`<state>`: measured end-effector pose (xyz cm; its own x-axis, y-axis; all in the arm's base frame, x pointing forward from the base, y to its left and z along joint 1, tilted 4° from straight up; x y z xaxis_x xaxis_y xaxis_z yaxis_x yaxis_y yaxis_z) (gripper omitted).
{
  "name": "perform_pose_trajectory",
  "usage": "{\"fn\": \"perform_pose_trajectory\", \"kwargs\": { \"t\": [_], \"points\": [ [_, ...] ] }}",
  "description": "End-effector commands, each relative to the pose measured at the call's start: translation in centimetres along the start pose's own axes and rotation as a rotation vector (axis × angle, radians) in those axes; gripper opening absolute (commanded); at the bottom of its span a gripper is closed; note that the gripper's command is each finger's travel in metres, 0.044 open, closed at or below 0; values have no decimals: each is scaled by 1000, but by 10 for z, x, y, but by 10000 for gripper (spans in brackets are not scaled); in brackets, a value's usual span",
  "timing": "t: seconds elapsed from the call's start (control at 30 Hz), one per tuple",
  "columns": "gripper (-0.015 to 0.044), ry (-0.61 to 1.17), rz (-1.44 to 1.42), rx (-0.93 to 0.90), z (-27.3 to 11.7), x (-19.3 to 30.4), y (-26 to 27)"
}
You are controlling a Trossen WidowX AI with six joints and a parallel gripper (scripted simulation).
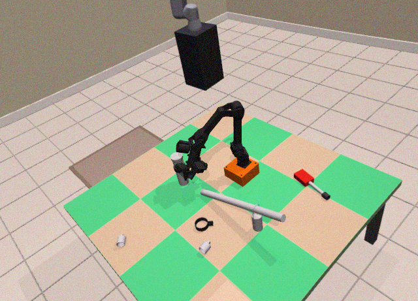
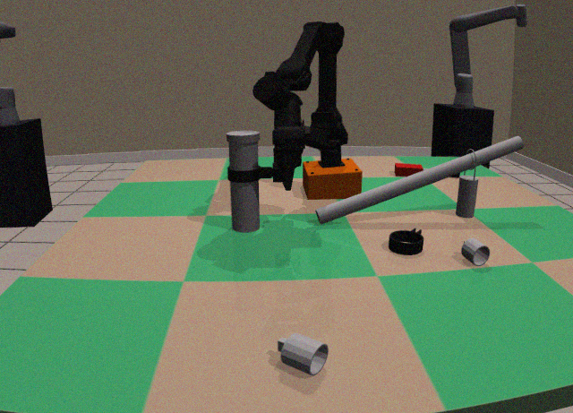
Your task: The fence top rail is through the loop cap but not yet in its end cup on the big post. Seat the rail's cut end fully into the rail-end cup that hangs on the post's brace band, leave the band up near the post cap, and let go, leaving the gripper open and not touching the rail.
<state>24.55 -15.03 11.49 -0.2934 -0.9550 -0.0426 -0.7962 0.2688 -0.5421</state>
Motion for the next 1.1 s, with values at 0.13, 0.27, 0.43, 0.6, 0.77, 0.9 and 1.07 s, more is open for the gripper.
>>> {"fn": "perform_pose_trajectory", "kwargs": {
  "t": [0.13, 0.27, 0.43, 0.6, 0.77, 0.9, 1.07],
  "points": [
    [0, -33, -60, -5, -3, 3, 5],
    [0, -53, -97, -10, -5, 5, 8],
    [0, -63, -115, -12, -6, 6, 9],
    [0, -53, -97, -9, -5, 5, 8],
    [0, -44, -80, -7, -4, 4, 6],
    [0, -46, -87, -9, -4, 5, 7],
    [0, -46, -87, -9, -4, 5, 7]
  ]
}}
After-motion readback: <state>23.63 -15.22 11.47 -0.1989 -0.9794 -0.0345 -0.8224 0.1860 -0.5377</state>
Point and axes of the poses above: the point midway between the two fingers, 35 mm back from their tips, its own z axis out along the fingers, its own y axis across the jaws, x = y × z, the point moved 5 cm from there along -z, back along the fingers, and after that the axes turned 12 degrees about z, right-handed, at the moved point
